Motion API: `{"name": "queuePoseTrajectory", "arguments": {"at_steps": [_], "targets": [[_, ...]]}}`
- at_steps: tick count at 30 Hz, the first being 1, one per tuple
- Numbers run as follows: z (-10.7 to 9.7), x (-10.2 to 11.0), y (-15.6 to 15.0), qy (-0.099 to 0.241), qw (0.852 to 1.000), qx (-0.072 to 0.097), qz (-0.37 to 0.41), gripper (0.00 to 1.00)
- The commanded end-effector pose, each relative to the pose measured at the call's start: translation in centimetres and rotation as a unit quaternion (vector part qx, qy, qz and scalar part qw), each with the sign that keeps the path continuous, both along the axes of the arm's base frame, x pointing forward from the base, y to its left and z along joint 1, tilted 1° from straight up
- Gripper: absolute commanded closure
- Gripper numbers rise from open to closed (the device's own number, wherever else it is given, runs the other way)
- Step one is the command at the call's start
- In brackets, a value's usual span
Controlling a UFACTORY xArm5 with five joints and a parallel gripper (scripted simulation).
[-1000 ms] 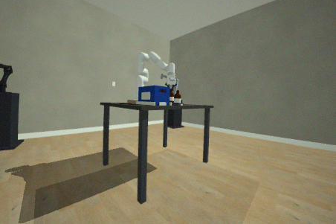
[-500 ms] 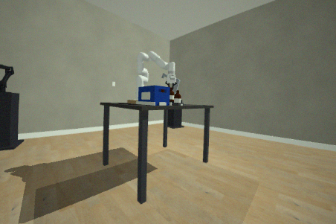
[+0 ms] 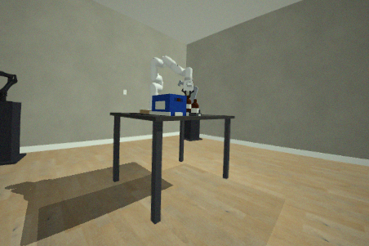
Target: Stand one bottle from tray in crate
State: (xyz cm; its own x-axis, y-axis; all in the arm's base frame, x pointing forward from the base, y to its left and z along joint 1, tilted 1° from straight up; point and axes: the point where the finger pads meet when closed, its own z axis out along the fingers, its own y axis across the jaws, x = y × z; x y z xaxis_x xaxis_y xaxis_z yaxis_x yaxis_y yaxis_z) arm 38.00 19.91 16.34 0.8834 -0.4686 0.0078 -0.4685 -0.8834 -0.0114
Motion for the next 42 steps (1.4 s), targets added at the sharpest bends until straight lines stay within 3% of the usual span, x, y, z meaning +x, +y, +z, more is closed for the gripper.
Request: {"name": "queuePoseTrajectory", "arguments": {"at_steps": [1, 23, 42], "targets": [[0.2, 0.1, 0.1, -0.002, 1.000, 0.001, 0.000, 1.00], [0.3, 0.1, 0.1, -0.002, 1.000, 0.001, 0.000, 1.00], [1.8, 0.1, 0.0, -0.002, 1.000, 0.001, 0.000, 1.00]]}}
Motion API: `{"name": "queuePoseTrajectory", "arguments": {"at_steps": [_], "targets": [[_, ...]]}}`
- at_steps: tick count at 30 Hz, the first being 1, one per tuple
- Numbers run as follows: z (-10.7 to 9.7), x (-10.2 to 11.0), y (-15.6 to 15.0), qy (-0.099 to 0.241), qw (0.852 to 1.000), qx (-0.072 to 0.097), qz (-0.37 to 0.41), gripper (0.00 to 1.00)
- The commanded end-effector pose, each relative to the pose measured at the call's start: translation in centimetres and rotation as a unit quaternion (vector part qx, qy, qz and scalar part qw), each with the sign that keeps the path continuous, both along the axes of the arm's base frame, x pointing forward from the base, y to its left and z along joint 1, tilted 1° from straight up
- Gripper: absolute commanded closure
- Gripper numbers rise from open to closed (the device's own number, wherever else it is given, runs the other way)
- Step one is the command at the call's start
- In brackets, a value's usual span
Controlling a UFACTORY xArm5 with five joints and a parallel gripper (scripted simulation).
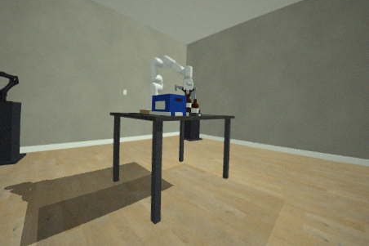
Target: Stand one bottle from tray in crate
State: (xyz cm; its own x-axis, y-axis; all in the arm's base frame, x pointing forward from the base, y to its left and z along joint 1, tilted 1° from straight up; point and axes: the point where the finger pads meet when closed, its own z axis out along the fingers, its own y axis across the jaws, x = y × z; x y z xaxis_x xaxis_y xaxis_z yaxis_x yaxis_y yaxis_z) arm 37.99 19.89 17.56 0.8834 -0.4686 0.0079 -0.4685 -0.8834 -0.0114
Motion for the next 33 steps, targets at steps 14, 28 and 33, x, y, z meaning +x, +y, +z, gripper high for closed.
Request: {"name": "queuePoseTrajectory", "arguments": {"at_steps": [14, 28, 33], "targets": [[2.0, 0.1, 0.1, -0.002, 1.000, 0.001, 0.000, 1.00], [2.8, 0.1, 0.1, -0.002, 1.000, 0.001, 0.000, 1.00], [3.0, 0.1, 0.1, -0.002, 1.000, 0.001, 0.000, 1.00]]}}
